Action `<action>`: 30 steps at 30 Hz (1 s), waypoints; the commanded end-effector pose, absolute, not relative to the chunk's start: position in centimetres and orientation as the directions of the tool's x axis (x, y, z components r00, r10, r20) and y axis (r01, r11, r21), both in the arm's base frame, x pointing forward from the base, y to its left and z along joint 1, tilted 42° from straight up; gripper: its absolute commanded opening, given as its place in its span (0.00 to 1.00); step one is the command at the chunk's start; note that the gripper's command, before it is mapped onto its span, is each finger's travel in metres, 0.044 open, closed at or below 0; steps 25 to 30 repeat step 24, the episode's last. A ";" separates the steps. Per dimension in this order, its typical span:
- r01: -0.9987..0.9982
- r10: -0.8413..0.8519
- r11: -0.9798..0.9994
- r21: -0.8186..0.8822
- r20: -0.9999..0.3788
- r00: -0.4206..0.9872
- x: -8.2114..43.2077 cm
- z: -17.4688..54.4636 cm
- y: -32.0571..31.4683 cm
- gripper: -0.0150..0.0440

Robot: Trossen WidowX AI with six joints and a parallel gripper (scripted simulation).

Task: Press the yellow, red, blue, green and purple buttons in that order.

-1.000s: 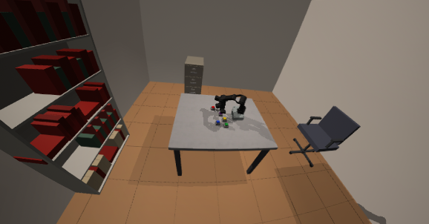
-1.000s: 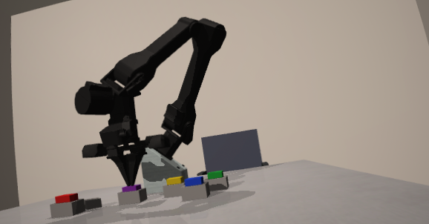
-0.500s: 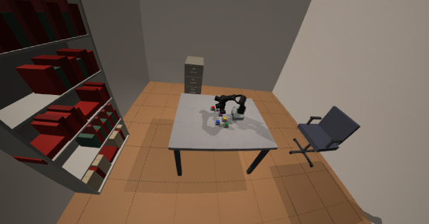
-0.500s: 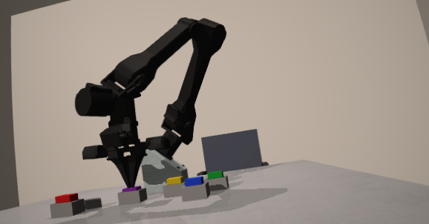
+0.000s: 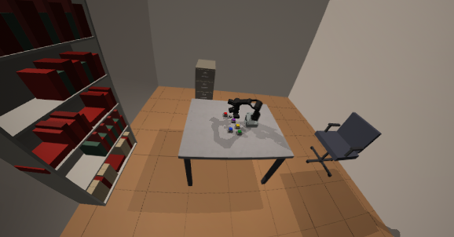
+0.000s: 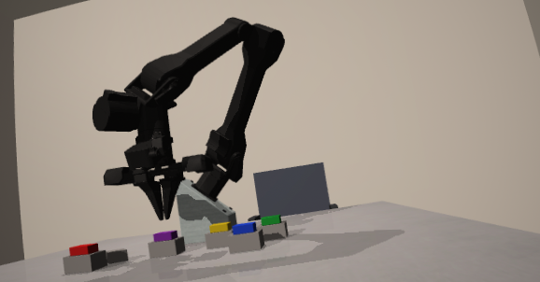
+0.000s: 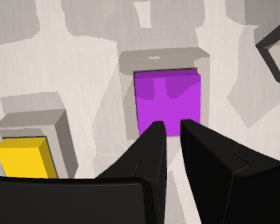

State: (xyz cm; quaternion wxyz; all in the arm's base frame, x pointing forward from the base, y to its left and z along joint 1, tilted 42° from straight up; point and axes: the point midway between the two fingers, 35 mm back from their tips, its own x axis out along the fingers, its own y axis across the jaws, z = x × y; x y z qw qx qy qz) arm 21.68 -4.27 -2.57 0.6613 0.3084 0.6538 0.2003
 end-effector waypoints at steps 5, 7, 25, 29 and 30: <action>0.100 0.642 0.757 0.646 -0.763 0.076 25.6 3.5 -1.9 0.60; 0.106 0.642 0.755 0.647 -0.763 0.077 26.7 6.5 -0.1 0.69; 0.129 0.671 0.728 0.674 -0.738 0.069 26.3 17.0 7.1 0.93; 0.129 0.671 0.728 0.674 -0.738 0.069 26.3 17.0 7.1 0.93; 0.129 0.671 0.728 0.674 -0.738 0.069 26.3 17.0 7.1 0.93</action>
